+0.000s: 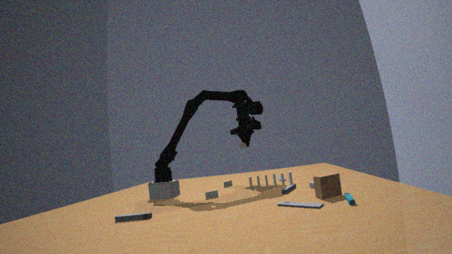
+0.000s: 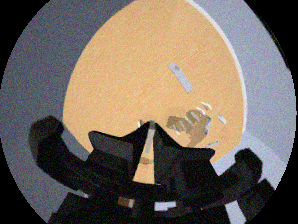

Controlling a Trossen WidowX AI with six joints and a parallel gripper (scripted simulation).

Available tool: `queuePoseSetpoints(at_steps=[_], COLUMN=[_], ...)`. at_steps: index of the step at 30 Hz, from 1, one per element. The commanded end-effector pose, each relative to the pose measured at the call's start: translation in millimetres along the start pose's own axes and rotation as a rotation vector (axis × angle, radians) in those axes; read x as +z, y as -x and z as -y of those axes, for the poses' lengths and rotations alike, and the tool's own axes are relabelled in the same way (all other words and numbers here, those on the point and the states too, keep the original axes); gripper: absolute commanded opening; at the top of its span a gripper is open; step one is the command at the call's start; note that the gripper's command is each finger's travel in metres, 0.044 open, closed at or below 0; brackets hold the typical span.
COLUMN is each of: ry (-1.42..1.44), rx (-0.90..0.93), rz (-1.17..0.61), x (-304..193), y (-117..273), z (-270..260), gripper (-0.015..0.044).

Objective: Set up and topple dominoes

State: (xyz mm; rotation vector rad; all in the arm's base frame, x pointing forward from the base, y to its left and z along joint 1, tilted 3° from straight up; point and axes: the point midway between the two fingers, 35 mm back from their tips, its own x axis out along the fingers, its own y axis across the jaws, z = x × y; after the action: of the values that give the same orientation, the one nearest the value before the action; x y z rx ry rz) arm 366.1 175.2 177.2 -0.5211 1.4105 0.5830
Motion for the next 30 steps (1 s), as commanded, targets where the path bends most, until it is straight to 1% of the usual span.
queuePoseSetpoints(at_steps=[1, 20, 30], ry=[-0.727, -0.726, -0.673], rx=[-0.003, -0.004, -0.054], rz=[0.002, 0.004, 0.129], x=[40.7, 41.1, 64.7], y=[-15.6, -15.9, -35.3], z=[11.9, 12.0, 17.4], gripper=[0.002, 0.002, 0.002])
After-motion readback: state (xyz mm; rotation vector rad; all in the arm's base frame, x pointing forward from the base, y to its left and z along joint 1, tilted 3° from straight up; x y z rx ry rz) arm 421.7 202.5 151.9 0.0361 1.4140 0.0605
